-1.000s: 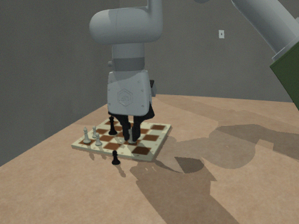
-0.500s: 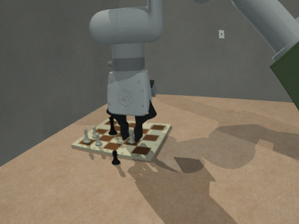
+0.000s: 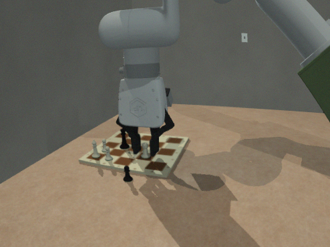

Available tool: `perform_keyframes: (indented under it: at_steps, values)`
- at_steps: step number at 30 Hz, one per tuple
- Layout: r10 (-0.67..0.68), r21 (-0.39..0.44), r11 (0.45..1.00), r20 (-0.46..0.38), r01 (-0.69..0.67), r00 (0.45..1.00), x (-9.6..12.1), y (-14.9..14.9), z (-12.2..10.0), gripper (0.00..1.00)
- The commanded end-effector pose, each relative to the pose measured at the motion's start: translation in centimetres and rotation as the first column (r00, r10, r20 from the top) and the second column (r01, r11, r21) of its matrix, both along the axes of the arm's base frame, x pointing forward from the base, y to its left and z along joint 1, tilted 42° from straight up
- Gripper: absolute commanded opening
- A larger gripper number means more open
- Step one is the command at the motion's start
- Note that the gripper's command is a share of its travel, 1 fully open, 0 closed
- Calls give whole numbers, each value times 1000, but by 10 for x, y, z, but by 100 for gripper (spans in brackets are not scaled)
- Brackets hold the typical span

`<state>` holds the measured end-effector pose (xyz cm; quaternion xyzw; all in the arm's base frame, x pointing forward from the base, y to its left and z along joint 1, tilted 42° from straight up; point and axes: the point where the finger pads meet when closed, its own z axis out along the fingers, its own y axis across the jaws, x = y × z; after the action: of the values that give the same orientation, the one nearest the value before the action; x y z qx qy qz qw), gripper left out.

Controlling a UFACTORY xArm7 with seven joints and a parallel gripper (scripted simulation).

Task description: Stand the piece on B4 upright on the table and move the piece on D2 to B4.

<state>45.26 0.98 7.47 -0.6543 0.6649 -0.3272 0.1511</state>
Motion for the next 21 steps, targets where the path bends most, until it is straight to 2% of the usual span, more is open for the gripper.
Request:
perform_keyframes:
  at_steps: [1,7,21]
  values:
    - [0,0,1000,1,0,1000,-2,1,3,37]
    - [0,0,1000,1,0,1000,-11,5,14,37]
    - [0,0,1000,1,0,1000,-52,20,62,37]
